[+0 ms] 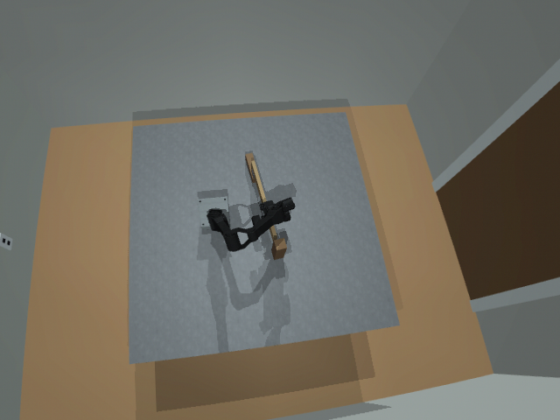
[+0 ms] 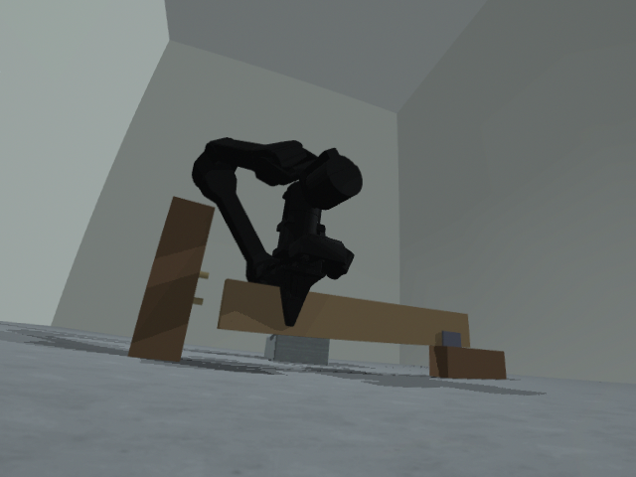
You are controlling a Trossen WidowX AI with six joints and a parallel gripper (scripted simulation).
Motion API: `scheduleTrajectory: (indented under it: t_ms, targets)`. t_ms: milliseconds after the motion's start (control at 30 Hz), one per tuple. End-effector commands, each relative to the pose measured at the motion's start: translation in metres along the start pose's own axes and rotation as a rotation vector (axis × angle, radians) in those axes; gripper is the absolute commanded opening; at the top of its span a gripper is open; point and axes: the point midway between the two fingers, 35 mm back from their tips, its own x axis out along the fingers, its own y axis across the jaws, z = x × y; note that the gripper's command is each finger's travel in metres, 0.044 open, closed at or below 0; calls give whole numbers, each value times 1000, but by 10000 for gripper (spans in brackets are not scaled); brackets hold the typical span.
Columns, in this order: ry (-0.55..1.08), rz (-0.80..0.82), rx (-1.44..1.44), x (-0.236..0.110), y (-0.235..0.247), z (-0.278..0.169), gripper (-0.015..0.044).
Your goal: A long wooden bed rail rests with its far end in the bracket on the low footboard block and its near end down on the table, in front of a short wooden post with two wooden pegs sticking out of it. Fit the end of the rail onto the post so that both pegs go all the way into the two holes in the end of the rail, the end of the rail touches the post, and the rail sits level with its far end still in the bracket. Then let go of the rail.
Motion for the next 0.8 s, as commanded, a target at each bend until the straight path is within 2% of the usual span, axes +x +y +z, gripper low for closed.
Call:
scheduleTrajectory:
  t_ms: [0,767]
  targets:
    - [-12,-6,2,-4,-2,2,0]
    - [-13,-6,2,-15,-1,2,0]
